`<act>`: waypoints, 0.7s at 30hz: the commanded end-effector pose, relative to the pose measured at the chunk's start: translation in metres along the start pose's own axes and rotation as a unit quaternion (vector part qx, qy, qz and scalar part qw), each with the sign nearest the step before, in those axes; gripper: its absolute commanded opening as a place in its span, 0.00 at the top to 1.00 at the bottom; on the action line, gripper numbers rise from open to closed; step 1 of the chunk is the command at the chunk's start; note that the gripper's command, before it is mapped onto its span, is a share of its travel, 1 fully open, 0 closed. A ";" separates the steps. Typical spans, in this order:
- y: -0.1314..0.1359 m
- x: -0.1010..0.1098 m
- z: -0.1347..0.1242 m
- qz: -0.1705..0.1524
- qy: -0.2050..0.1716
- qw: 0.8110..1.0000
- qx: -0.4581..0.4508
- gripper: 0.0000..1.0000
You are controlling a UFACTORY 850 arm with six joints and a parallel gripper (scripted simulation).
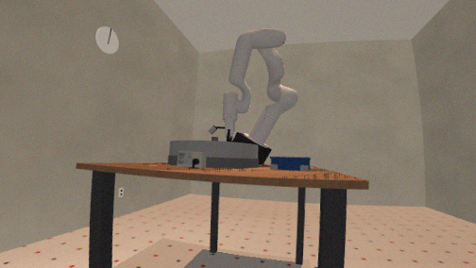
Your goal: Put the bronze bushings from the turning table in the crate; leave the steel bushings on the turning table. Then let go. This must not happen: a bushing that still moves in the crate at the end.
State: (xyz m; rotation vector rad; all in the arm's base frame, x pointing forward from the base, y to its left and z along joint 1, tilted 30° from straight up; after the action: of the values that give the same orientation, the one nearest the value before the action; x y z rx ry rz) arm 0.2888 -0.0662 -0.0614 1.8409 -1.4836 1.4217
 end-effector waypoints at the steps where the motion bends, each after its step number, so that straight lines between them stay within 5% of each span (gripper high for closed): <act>1: 0.000 0.000 0.000 0.000 0.000 1.000 0.000 1.00; 21: -0.004 0.000 0.001 0.000 0.000 1.000 0.000 1.00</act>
State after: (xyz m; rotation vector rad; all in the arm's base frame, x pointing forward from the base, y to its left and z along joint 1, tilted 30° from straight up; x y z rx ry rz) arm 0.2903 -0.0660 -0.0615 1.8408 -1.4821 1.4216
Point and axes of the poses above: the point where the finger pads meet when closed, its own x axis back along the fingers, its own y axis across the jaws, z = x × y, the point moved 2 cm from there along x, back along the fingers, and after that the axes turned 13 degrees about x, right-handed, at the moved point
